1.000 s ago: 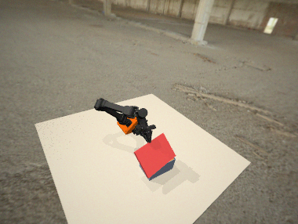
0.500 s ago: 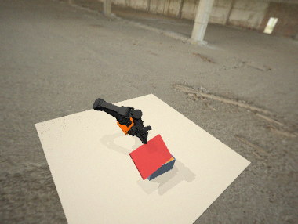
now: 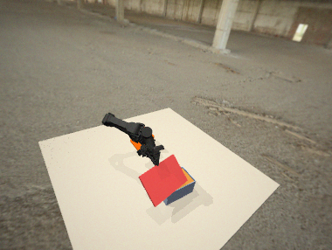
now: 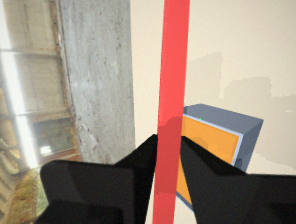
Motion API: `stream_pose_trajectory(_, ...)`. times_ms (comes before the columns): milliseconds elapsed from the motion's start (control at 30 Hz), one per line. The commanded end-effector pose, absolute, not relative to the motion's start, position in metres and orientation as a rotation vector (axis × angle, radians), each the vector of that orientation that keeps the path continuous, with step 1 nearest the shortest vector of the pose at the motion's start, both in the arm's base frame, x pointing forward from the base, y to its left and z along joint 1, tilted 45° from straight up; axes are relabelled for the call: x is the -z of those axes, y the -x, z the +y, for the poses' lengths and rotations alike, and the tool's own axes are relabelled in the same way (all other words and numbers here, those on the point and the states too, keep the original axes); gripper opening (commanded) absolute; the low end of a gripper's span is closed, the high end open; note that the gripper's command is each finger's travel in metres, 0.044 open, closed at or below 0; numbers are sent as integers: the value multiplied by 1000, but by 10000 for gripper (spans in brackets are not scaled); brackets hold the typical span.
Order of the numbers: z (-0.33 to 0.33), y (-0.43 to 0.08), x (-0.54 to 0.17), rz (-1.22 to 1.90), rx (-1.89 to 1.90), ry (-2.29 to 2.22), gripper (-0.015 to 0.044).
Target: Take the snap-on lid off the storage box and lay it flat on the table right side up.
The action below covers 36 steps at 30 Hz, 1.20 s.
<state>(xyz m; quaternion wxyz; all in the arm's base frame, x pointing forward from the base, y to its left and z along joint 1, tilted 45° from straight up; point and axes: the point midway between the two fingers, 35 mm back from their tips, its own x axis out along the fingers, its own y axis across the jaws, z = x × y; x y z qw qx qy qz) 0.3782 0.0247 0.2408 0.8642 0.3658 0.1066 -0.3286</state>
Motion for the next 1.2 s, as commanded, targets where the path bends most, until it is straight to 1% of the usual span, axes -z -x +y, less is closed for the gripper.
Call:
stream_pose_trajectory(0,21,-377,-250,220,676,-775,0)
stream_pose_trajectory(1167,-28,-366,-300,218,676,-772,0)
